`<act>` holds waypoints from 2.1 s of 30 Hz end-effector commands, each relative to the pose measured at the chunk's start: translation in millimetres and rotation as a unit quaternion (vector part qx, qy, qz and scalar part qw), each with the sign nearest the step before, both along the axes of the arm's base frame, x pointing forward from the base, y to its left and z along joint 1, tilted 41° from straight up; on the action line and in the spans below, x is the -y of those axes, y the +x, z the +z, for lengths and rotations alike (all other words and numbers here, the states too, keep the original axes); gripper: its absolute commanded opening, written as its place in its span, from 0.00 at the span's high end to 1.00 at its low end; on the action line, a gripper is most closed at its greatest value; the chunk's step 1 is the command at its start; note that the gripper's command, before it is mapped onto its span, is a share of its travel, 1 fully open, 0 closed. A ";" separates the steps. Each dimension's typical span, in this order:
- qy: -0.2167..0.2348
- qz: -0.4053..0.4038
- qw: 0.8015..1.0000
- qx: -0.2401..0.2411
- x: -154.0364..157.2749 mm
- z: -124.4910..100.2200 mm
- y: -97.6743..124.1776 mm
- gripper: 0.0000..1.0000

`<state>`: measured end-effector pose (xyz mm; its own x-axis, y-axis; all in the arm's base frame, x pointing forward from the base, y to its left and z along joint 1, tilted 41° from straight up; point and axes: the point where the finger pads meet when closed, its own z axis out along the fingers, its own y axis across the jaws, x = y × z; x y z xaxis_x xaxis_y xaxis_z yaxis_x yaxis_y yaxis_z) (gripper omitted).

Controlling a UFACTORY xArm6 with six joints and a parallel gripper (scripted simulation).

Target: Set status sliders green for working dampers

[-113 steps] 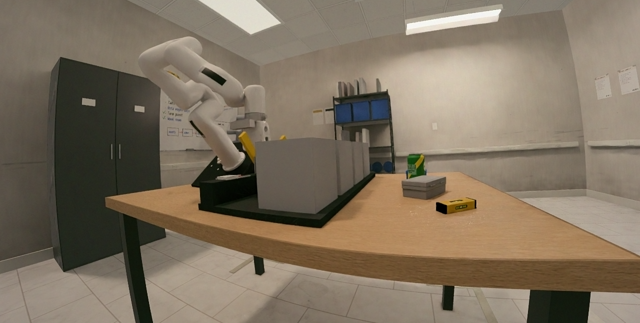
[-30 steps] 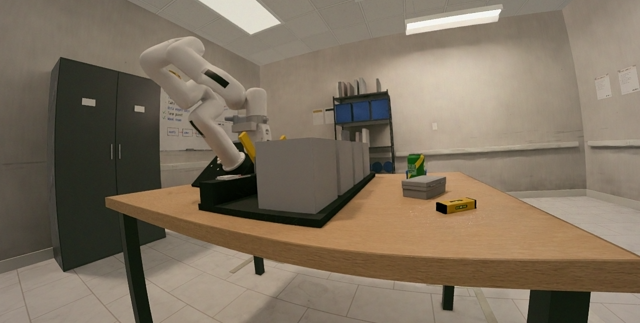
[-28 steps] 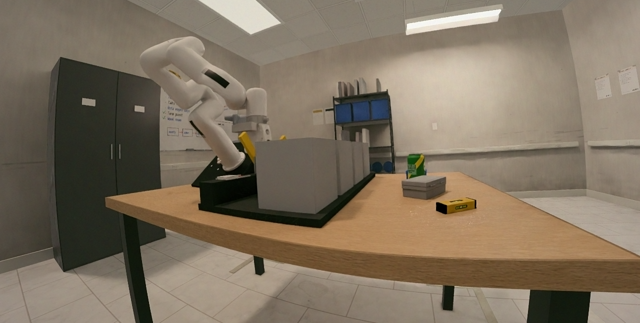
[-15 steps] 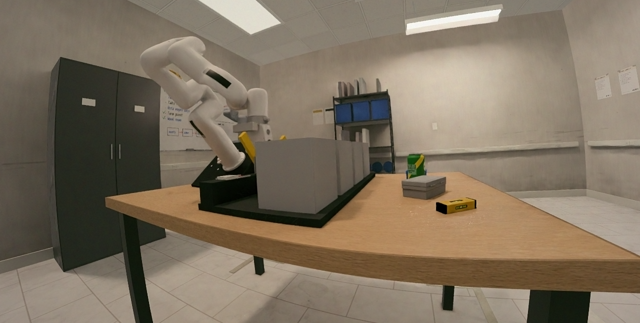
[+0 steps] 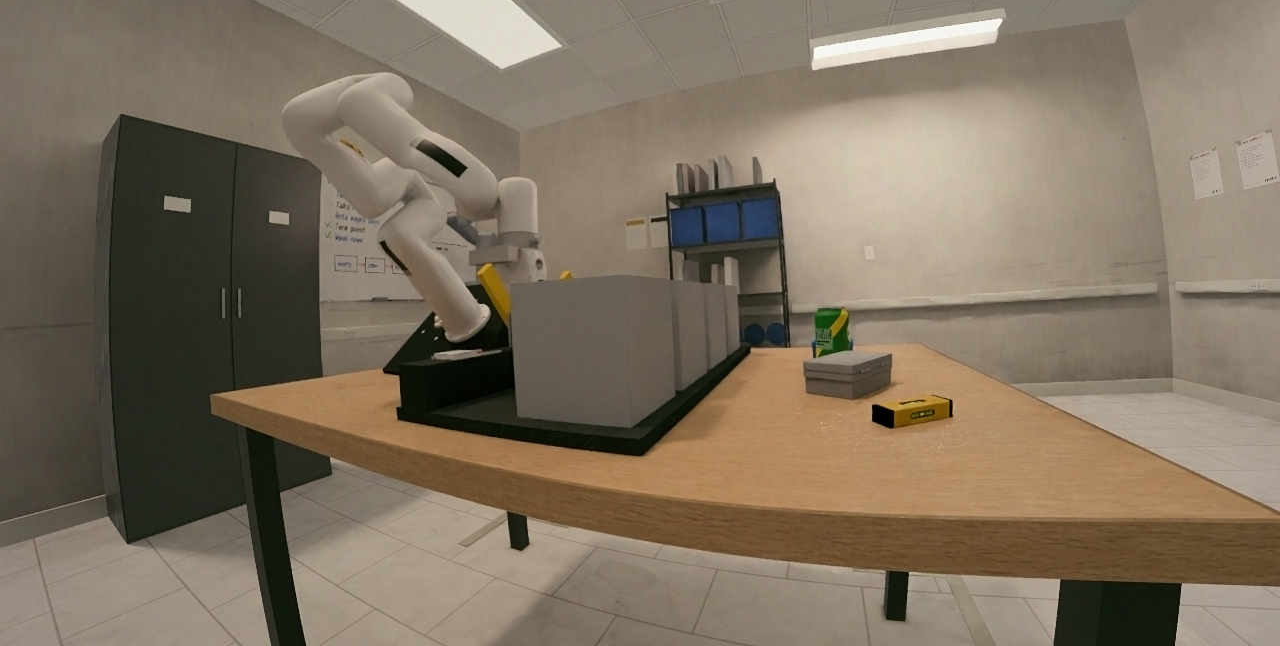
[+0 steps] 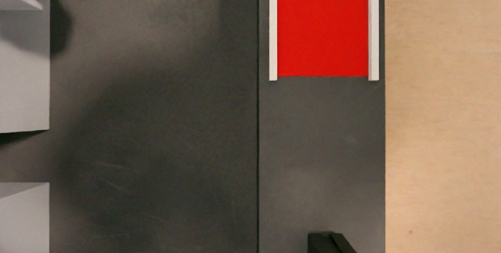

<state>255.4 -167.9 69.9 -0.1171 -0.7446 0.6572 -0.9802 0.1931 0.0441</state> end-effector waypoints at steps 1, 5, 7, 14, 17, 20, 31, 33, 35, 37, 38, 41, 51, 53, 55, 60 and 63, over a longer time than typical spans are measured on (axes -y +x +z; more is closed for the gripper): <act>0.000 0.000 1.000 0.001 -2.6 -1.6 1.5 1.00; 0.000 0.000 1.000 0.001 -4.4 -3.2 1.8 1.00; 0.000 0.000 1.000 0.001 -4.9 -3.6 1.9 1.00; 0.000 0.000 1.000 0.001 -7.7 -6.1 2.3 1.00; 0.000 0.000 1.000 0.001 -9.0 -7.3 2.5 1.00; 0.000 0.000 1.000 0.001 -10.4 -8.5 2.7 1.00; 0.000 0.000 1.000 0.001 -14.3 -11.9 3.4 1.00; 0.000 0.000 1.000 0.001 -15.1 -12.6 3.5 1.00; 0.000 0.000 1.000 0.001 -15.9 -13.3 3.6 1.00; 0.000 0.000 1.000 0.001 -16.6 -14.0 3.7 1.00; 0.000 0.000 1.000 0.001 -17.0 -14.3 3.8 1.00; 0.000 0.000 1.000 0.001 -17.7 -14.9 3.9 1.00; 0.000 0.000 1.000 0.001 -20.6 -17.5 4.4 1.00; 0.000 0.000 1.000 0.001 -21.2 -18.0 4.5 1.00; 0.000 0.000 1.000 0.001 -21.7 -18.5 4.5 1.00; 0.000 0.000 1.000 0.001 -22.4 -19.1 4.6 1.00; 0.000 0.000 1.000 0.001 -23.1 -19.6 4.8 1.00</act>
<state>258.8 -145.9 50.5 -0.1172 -0.7444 0.6574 -0.9802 0.1932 0.0441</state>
